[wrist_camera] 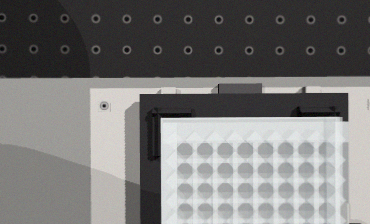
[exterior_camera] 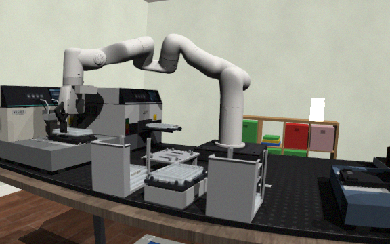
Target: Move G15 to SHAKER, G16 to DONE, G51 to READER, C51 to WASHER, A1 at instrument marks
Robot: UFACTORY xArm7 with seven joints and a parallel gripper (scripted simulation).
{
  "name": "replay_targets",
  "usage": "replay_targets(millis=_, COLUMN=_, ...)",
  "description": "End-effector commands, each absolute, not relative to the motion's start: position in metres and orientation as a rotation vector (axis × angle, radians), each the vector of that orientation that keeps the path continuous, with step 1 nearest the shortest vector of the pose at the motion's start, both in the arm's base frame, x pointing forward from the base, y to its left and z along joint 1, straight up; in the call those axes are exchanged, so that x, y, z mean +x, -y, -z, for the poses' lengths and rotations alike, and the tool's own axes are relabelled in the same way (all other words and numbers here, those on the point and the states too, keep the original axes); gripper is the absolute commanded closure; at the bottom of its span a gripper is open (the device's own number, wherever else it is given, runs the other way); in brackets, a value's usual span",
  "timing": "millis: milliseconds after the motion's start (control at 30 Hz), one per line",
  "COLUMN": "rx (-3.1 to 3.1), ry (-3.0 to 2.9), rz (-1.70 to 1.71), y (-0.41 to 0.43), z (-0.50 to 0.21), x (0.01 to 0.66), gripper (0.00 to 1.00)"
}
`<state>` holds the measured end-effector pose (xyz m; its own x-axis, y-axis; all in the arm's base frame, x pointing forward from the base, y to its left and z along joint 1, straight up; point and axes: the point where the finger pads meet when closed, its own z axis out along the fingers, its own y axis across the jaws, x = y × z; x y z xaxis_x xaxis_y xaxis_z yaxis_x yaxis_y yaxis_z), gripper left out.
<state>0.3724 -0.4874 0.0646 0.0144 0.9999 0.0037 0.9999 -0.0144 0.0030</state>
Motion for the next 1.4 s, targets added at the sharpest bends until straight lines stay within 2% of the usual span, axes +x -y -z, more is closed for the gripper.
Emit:
replay_targets(millis=0, rx=-2.241, ry=2.209, rz=0.007, y=0.488, z=-0.067, x=0.374, gripper=1.00)
replay_targets(millis=1367, rx=-2.241, ry=2.209, rz=0.007, y=0.488, z=-0.056, x=0.374, gripper=1.00)
